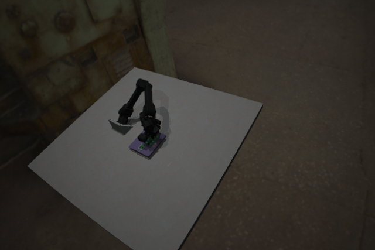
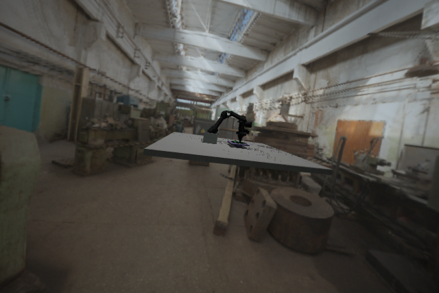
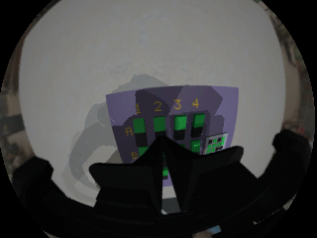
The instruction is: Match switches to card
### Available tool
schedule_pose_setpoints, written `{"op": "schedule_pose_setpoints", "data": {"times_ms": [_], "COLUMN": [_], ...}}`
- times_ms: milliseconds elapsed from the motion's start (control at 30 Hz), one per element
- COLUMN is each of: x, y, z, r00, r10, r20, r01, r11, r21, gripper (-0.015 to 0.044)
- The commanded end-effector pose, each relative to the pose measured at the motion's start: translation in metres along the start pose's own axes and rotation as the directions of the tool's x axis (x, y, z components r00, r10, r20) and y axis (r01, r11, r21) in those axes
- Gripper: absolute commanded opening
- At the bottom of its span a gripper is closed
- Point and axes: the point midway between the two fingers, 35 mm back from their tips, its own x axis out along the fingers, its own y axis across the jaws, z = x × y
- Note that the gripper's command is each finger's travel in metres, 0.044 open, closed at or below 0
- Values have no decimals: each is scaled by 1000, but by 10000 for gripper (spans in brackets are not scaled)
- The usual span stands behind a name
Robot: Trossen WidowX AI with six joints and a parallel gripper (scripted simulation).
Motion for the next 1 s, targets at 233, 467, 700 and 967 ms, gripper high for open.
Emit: {"op": "schedule_pose_setpoints", "data": {"times_ms": [233, 467, 700, 967], "x": [2, -43, -63, -51], "y": [1, -1, -1, -24], "z": [1, 4, 4, 22], "r00": [1000, 1000, 1000, 999], "r10": [2, -3, -1, -2], "r20": [1, -18, -26, -33], "r01": [-2, 3, 1, 2], "r11": [1000, 1000, 1000, 1000], "r21": [2, 2, 3, 2], "gripper": [0, 0, 0, 0]}}
